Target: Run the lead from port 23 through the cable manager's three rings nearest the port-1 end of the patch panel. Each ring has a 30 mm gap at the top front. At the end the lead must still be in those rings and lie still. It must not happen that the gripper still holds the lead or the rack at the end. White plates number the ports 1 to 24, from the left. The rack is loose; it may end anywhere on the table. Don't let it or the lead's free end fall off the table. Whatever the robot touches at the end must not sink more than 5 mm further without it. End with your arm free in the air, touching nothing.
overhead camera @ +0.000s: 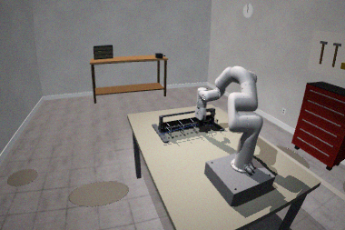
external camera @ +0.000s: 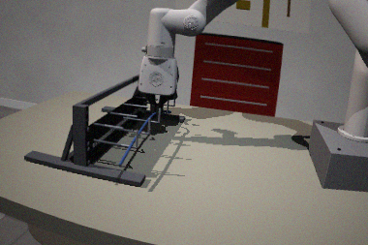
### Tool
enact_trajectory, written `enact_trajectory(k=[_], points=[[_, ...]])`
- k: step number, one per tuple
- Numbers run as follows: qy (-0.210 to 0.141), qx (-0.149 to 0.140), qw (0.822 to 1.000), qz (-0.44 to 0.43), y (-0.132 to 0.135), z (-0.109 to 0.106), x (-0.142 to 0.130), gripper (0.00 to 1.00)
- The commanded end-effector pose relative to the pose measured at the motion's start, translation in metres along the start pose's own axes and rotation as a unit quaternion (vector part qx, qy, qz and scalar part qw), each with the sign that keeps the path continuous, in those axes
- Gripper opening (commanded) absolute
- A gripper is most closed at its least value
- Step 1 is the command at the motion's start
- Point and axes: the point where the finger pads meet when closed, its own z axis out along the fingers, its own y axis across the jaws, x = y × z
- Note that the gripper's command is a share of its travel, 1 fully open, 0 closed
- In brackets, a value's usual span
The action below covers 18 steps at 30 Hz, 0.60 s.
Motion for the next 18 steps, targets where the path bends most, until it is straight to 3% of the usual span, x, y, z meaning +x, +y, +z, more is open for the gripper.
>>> enact_trajectory(k=[1,18], points=[[0.000,0.002,1.000,0.000,-0.006,-0.002,0.000,0.00],[0.000,0.002,1.000,0.000,-0.029,-0.002,0.000,0.00]])
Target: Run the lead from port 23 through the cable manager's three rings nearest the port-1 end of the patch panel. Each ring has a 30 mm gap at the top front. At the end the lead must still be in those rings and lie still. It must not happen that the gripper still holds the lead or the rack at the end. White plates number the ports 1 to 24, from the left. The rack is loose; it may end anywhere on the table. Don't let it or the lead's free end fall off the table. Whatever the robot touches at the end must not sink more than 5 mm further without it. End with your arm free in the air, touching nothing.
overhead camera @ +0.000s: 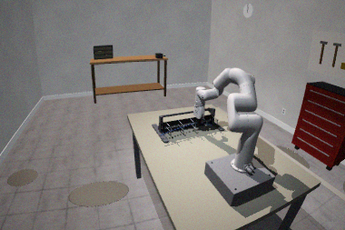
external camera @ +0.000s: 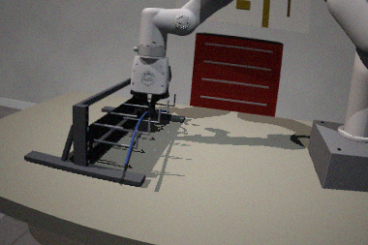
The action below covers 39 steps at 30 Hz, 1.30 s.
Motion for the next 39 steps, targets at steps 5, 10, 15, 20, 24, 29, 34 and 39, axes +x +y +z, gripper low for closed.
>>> enact_trajectory(k=[5,10,15,20,24,29,34,39], points=[[0.000,0.002,1.000,0.000,-0.0111,-0.0024,0.0002,0.00],[0.000,0.002,1.000,0.000,-0.0136,-0.0024,0.0002,0.00],[0.000,0.002,1.000,0.000,-0.0140,-0.0024,0.0002,0.00],[0.000,0.002,1.000,0.000,-0.0140,-0.0024,0.0002,0.00],[0.000,0.002,1.000,0.000,-0.0140,-0.0024,0.0002,0.00],[0.000,0.002,1.000,0.000,-0.0140,-0.0024,0.0002,0.00],[0.000,0.002,1.000,0.000,-0.0140,-0.0024,0.0002,0.00],[0.000,0.002,1.000,0.000,-0.0140,-0.0024,0.0002,0.33]])
